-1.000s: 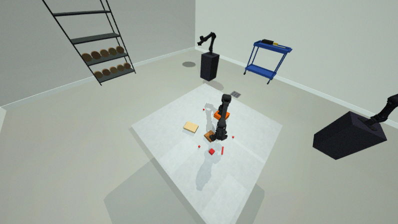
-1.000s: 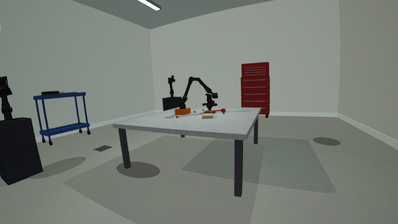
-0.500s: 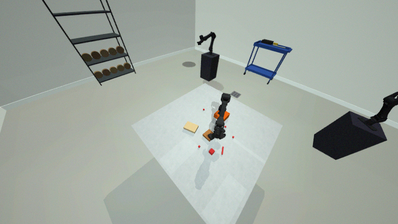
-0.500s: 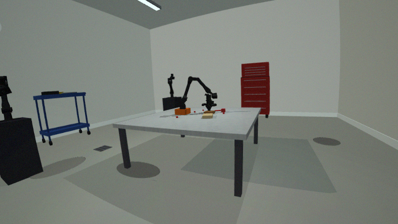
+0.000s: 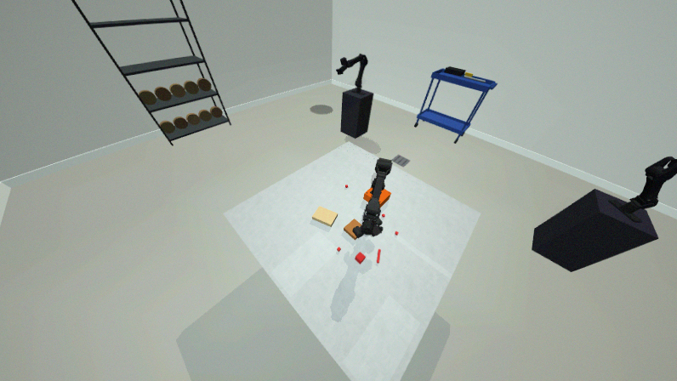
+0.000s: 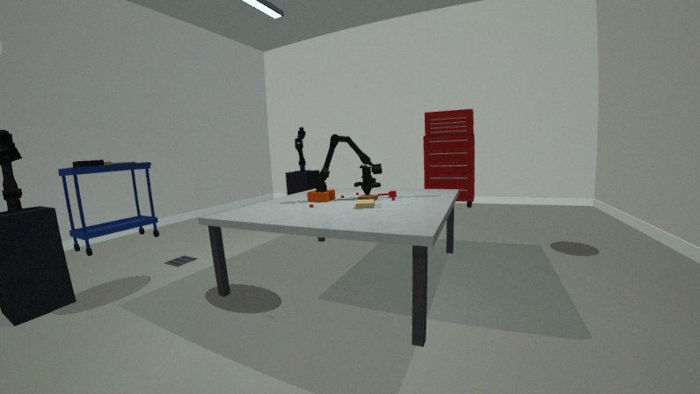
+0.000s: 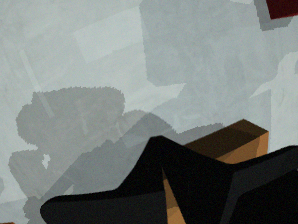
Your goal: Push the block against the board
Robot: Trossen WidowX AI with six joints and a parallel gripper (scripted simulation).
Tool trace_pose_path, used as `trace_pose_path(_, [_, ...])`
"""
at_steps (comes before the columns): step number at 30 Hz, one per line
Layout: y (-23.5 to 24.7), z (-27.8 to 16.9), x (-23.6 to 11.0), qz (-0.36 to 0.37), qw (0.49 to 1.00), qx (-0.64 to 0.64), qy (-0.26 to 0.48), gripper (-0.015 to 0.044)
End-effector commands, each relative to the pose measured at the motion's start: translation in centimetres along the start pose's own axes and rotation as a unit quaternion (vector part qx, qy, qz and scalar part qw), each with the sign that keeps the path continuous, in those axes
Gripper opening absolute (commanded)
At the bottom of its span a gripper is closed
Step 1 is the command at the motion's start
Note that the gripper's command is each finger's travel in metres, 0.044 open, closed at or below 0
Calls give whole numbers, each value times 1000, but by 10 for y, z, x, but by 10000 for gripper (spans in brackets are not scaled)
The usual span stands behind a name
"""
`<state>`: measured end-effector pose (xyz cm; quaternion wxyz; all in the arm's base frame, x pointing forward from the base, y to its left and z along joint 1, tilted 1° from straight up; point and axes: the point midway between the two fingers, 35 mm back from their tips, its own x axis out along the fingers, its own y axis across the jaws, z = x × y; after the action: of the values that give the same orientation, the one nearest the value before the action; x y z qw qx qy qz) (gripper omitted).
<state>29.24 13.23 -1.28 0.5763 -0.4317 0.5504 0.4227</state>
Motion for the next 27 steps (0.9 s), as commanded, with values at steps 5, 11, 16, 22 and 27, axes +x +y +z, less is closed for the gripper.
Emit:
trace_pose_path(5, [-1,13,1,1,1000,1,2,0])
trace_pose_path(11, [-1,23,1,1,1000,1,2,0])
trace_pose_path(16, [-1,31,1,1,1000,1,1,0])
trace_pose_path(22, [-1,41,2,1,1000,1,1,0])
trace_pose_path(27, [-1,43,-3,-1,1000,0,-3,0])
